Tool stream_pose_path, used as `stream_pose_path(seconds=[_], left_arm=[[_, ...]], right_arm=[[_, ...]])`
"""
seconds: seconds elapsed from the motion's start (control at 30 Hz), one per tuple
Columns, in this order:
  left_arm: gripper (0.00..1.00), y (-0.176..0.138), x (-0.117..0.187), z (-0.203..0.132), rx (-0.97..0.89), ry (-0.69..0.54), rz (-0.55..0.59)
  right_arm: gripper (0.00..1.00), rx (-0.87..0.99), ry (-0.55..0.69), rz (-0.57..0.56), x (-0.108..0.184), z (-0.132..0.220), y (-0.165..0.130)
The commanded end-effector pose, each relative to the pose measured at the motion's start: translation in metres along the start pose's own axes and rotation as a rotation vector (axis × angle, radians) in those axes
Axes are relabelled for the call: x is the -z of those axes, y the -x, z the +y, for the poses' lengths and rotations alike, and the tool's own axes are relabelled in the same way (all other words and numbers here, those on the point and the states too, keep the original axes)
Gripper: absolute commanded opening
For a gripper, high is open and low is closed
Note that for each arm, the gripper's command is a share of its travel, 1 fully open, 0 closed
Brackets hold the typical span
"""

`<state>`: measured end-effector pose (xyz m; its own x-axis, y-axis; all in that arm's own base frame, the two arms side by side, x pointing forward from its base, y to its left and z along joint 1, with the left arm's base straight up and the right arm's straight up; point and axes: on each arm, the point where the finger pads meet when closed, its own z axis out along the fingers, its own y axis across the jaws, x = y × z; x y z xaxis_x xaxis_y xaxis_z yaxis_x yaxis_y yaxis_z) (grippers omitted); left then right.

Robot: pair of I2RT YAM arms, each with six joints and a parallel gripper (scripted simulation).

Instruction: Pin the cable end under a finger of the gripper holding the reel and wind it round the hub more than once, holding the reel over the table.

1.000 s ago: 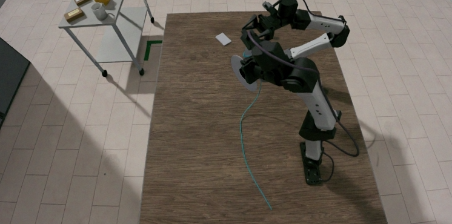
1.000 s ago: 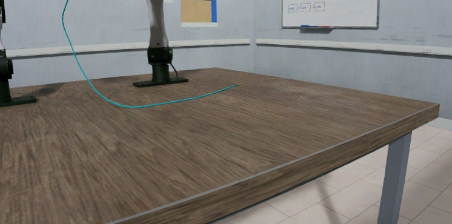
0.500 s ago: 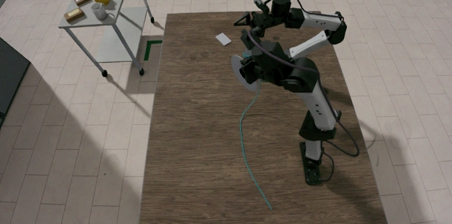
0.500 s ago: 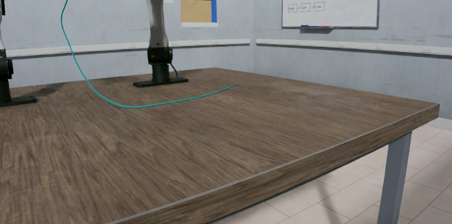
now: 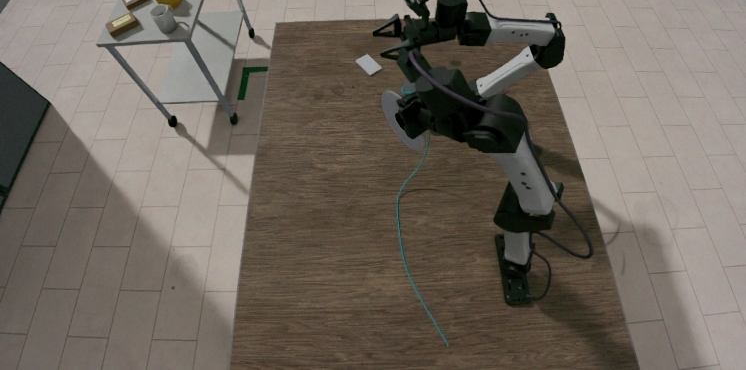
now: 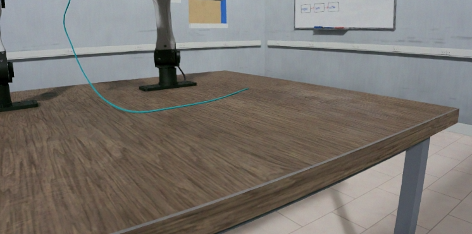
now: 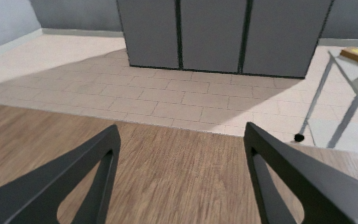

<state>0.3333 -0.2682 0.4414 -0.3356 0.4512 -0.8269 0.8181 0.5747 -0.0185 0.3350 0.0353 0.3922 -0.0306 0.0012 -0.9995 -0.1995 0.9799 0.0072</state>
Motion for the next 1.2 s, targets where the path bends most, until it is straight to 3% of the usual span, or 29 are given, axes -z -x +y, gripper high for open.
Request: stream_pose_path(seconds=[0.0,1.17], left_arm=[[0.0,0.021,0.003,-0.005,-0.021,-0.014,-0.082],[0.0,0.021,0.003,-0.005,-0.021,-0.014,-0.082]], right_arm=[[0.8,0.01,-0.071,-0.055,-0.004,-0.015,0.02],[0.8,0.005,-0.215,-0.052,-0.036,-0.047,0.02]])
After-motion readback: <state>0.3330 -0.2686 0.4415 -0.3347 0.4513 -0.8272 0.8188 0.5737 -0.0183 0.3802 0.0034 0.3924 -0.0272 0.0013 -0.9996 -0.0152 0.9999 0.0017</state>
